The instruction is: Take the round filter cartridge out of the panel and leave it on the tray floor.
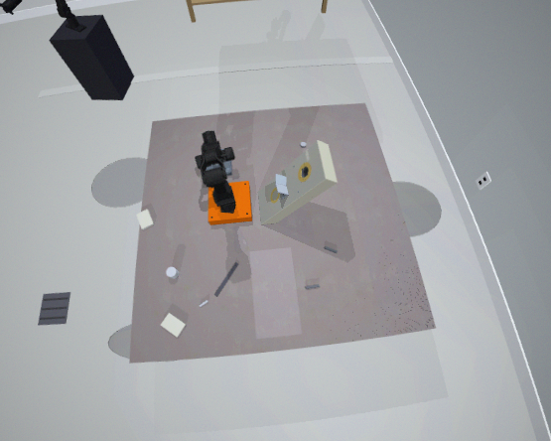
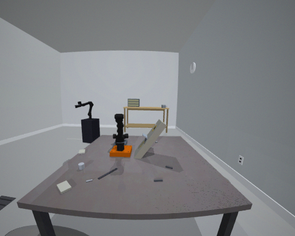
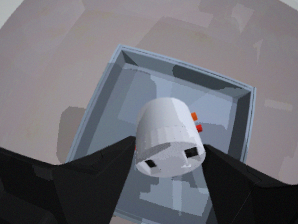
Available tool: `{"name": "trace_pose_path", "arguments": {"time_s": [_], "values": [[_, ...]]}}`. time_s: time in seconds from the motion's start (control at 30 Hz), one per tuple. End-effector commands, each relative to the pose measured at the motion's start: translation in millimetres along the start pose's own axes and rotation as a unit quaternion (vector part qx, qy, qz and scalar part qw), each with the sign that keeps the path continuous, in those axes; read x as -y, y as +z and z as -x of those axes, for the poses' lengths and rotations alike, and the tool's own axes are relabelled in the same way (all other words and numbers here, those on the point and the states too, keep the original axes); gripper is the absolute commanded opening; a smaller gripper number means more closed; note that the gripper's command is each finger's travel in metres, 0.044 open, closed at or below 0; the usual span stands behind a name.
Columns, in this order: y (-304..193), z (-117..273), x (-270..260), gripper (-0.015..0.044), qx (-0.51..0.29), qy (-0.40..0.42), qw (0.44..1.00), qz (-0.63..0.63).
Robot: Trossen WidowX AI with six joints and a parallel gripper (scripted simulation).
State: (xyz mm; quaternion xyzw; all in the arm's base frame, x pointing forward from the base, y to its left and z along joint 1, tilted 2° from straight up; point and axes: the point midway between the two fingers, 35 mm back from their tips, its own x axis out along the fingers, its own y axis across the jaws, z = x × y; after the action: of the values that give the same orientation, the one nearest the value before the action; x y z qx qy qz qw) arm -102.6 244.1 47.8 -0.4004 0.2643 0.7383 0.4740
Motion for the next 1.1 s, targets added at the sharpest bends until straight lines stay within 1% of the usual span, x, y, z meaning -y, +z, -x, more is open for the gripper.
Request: {"name": "trace_pose_path", "arguments": {"time_s": [0.0, 0.4, 0.5, 0.57, 0.73, 0.83, 0.87, 1.07], "values": [[0.8, 0.4, 0.0, 0.0131, 0.001, 0.0, 1.0, 0.0], [0.8, 0.4, 0.0, 0.044, 0.001, 0.0, 1.0, 0.0], [0.8, 0.4, 0.0, 0.044, 0.001, 0.0, 1.0, 0.0], [6.5, 7.2, 0.0, 0.044, 0.001, 0.0, 1.0, 0.0], [34.8, 59.2, -0.5, 0.044, 0.001, 0.0, 1.0, 0.0], [35.6, 61.5, -0.5, 0.044, 0.001, 0.0, 1.0, 0.0], [33.7, 49.2, -0.1, 0.044, 0.007, -0.001, 1.0, 0.0], [33.7, 49.2, -0.1, 0.044, 0.007, -0.001, 1.0, 0.0]]}}
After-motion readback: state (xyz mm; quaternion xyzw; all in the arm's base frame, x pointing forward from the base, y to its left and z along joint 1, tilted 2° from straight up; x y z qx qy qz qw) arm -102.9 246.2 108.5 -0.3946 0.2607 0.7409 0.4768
